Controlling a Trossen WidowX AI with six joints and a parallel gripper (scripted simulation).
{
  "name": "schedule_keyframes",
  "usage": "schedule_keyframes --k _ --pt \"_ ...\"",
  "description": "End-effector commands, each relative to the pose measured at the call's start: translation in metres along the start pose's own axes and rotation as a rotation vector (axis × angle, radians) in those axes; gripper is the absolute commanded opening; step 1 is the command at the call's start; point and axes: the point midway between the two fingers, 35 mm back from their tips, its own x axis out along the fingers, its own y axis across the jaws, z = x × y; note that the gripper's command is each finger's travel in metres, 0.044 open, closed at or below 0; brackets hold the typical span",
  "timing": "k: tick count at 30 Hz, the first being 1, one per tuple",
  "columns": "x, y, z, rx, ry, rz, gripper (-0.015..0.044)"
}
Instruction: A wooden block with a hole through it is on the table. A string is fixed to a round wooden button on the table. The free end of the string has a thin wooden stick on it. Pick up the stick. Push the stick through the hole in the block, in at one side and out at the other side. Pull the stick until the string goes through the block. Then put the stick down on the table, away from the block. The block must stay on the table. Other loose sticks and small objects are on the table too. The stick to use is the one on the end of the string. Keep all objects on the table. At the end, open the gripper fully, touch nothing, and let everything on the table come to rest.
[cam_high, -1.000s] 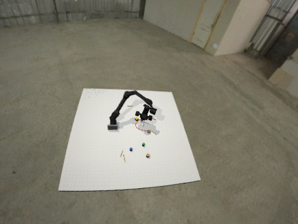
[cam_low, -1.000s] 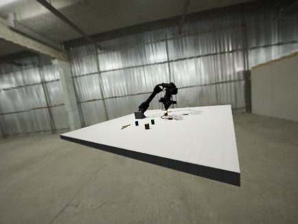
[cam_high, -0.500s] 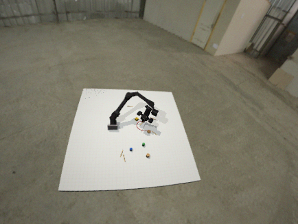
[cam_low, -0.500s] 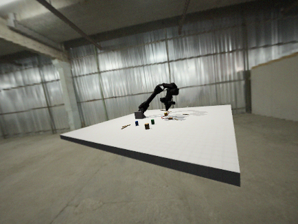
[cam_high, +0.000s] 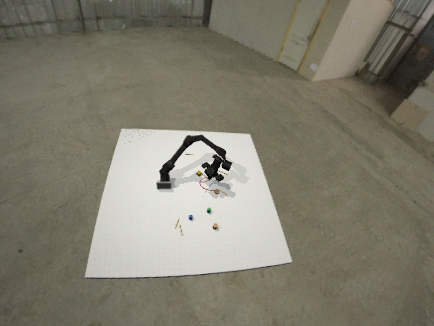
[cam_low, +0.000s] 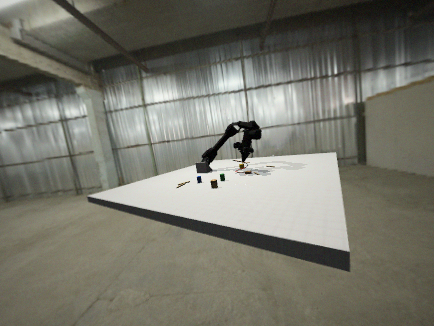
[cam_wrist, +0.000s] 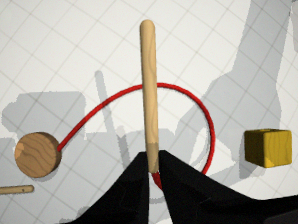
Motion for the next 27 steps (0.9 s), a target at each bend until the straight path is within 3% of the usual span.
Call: schedule_keyframes --k 1,27 --pt "0.0 0.0 0.0 -0.003 0.0 0.0 0.0" --pt "-0.007 -0.004 -0.024 -0.01 0.033 0.021 0.0"
